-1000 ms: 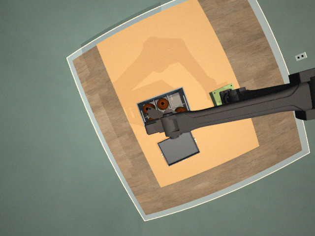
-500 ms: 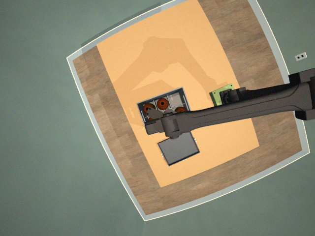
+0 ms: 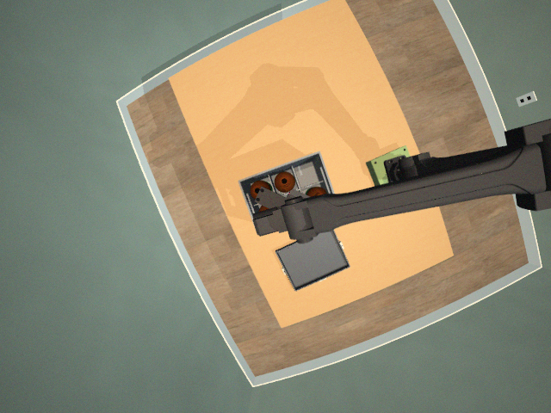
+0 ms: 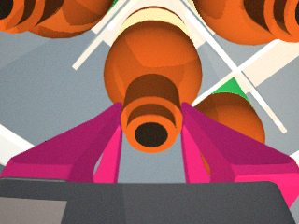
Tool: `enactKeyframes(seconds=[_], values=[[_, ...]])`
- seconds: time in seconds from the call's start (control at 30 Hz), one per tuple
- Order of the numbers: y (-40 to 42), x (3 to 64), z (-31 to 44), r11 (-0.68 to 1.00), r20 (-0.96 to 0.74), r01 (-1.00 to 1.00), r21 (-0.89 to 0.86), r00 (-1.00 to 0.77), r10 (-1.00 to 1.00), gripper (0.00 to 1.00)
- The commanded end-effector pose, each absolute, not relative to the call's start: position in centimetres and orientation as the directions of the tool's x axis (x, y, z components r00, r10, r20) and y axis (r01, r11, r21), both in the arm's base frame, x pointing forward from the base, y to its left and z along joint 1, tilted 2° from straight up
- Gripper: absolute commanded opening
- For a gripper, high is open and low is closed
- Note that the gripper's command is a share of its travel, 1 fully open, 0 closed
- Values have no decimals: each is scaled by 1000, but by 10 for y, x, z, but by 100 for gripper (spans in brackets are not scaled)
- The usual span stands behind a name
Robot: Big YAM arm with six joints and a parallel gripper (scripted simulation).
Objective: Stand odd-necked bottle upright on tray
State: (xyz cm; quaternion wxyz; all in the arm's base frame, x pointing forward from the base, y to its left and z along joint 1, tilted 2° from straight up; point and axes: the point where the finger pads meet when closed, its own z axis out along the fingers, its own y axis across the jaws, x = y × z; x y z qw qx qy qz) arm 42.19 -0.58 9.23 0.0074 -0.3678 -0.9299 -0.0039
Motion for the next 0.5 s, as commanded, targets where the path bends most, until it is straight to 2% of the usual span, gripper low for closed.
enactKeyframes(seconds=[0.0,0.43,0.47], values=[[0,416,81,732,37,681,-15,-732,681,0],[0,416,81,732,37,681,-15,-732,681,0],[0,416,81,732,37,681,-15,-732,681,61]])
